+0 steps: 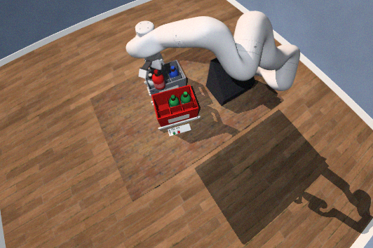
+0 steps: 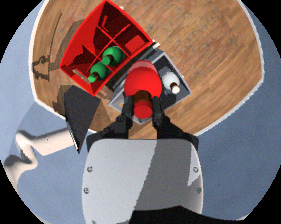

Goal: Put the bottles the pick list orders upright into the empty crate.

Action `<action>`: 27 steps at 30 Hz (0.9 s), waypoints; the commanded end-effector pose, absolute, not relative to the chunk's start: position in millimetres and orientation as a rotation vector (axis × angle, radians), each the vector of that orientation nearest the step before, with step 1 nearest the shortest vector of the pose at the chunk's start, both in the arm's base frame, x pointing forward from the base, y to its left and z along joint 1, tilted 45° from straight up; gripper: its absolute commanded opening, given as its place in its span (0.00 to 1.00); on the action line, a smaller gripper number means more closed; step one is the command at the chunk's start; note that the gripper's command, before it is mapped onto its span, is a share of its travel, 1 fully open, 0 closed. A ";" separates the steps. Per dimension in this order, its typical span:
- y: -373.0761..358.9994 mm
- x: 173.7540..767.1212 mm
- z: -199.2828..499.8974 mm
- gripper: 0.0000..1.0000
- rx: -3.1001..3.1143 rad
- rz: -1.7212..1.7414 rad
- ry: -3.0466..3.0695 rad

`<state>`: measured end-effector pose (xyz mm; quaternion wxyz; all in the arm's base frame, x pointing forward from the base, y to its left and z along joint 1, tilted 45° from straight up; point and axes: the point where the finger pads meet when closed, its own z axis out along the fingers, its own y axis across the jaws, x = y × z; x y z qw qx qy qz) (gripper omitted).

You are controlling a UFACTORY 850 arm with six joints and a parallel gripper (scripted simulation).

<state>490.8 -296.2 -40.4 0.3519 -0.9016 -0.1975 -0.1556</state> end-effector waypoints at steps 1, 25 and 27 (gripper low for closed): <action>-292.5 497.3 -33.5 0.00 -2.335 -0.405 -0.511; -271.6 522.9 -7.7 0.00 -2.335 -0.405 -0.511; -270.6 524.1 -6.4 0.00 -2.335 -0.405 -0.511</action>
